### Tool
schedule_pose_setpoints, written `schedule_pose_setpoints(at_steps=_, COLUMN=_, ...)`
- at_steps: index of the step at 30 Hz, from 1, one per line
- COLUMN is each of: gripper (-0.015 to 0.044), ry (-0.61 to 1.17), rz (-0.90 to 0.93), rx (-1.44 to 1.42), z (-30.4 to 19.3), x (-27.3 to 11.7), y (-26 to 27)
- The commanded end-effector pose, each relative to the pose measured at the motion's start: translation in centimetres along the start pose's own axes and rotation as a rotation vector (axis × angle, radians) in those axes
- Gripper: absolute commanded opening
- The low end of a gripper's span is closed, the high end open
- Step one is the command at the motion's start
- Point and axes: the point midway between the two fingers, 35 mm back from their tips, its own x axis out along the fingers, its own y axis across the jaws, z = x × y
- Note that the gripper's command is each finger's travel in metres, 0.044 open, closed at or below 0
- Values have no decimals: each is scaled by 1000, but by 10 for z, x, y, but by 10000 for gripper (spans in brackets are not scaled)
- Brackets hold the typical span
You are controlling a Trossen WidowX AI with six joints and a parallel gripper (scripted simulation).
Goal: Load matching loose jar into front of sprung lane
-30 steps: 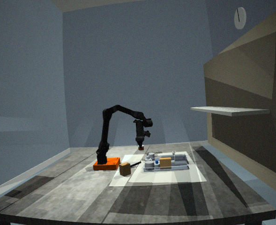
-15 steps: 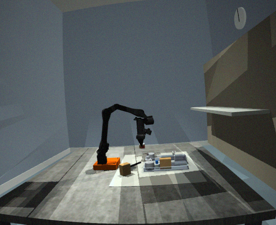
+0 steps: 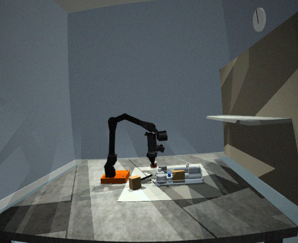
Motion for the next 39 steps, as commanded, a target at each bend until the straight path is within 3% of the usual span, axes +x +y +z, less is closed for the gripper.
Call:
schedule_pose_setpoints(at_steps=1, gripper=0, ry=-1, rz=-3, rx=1, z=-3, x=9, y=-22)
schedule_pose_setpoints(at_steps=16, gripper=0, ry=-1, rz=-5, rx=3, z=-7, x=37, y=-35)
schedule_pose_setpoints(at_steps=39, gripper=0, ry=-2, rz=-5, rx=3, z=0, x=38, y=-35)
